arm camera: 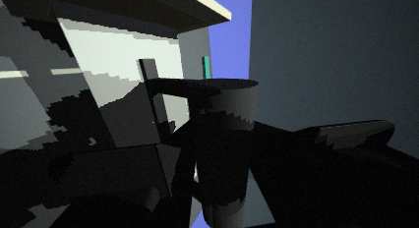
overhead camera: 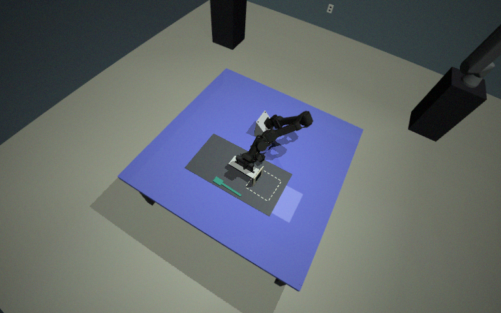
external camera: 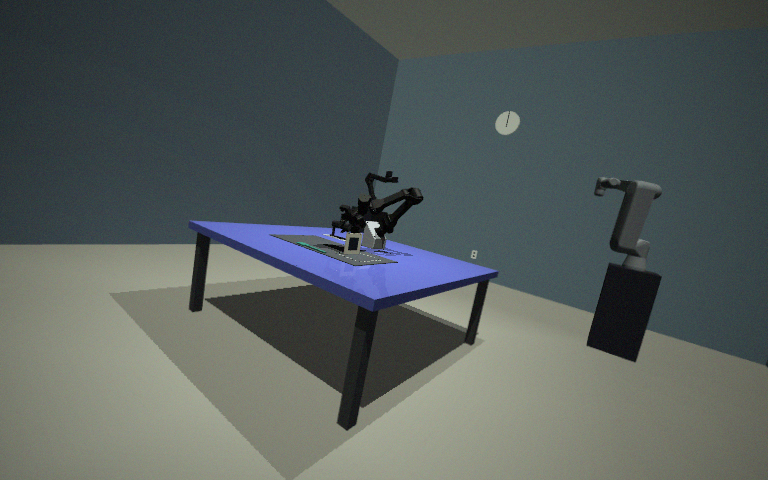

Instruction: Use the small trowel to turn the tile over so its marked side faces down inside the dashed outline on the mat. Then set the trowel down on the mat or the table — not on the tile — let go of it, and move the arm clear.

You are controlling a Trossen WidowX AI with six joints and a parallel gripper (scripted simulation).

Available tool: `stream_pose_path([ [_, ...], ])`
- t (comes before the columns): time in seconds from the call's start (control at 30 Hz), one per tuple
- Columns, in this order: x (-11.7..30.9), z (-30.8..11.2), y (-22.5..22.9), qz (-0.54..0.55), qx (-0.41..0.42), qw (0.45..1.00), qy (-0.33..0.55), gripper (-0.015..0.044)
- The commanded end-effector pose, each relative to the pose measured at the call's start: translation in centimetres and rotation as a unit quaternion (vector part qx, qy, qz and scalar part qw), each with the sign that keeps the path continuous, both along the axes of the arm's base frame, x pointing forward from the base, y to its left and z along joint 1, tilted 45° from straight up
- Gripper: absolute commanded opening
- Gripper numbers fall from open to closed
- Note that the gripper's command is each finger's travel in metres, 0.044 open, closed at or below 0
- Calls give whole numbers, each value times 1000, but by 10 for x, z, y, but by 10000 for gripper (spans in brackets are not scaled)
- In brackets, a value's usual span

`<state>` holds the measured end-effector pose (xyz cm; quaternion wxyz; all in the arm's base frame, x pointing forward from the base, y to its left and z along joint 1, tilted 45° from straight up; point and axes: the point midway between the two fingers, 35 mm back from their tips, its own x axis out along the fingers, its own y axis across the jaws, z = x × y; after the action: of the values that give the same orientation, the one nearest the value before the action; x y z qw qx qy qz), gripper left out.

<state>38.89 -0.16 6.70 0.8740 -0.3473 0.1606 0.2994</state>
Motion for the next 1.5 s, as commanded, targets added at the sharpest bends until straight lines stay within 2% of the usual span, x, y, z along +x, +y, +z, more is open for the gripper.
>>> stream_pose_path([
  [0.0,4,12,3,-7,-3,1000,-10,0],
  [0.3,4,13,7,-7,-3,1000,-10,0],
  [0.83,7,16,50,-7,-2,1000,-10,0],
  [1.47,6,-2,-21,-6,-8,1000,-5,0],
])
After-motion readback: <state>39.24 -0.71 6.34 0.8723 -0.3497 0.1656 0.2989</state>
